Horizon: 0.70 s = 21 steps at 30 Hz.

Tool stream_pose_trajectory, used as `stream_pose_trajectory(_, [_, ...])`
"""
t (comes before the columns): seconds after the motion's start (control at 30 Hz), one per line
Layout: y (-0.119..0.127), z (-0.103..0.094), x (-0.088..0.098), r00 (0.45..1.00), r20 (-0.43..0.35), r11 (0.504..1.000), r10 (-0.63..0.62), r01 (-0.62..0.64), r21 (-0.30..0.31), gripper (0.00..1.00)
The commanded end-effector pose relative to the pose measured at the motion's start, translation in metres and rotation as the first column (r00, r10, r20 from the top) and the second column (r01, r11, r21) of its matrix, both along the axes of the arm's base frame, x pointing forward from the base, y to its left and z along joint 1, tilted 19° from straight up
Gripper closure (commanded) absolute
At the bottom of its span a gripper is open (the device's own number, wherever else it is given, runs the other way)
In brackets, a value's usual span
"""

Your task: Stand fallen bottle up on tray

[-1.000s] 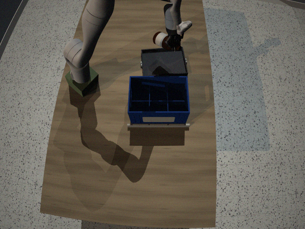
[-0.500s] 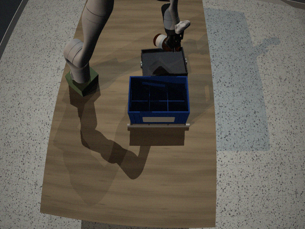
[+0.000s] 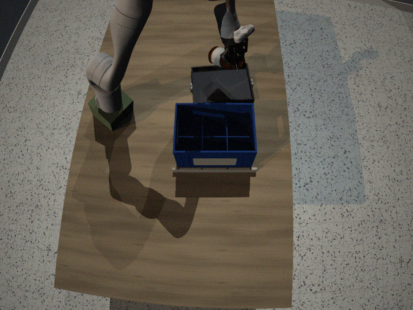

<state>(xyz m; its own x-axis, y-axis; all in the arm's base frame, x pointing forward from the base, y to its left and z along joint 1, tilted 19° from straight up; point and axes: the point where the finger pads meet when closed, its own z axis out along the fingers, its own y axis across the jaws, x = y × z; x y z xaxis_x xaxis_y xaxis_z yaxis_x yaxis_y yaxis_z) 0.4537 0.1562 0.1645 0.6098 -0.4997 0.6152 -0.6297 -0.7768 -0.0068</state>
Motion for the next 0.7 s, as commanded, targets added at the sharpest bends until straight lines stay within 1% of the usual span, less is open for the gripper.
stream_pose_trajectory(0.0, [0.0021, -0.0013, -0.0011, 1.0, 0.01, 1.0, 0.008, -0.008, -0.008, 1.0])
stream_pose_trajectory(0.67, [0.0032, 0.0, -0.0003, 1.0, 0.016, 1.0, 0.009, -0.009, -0.008, 1.0])
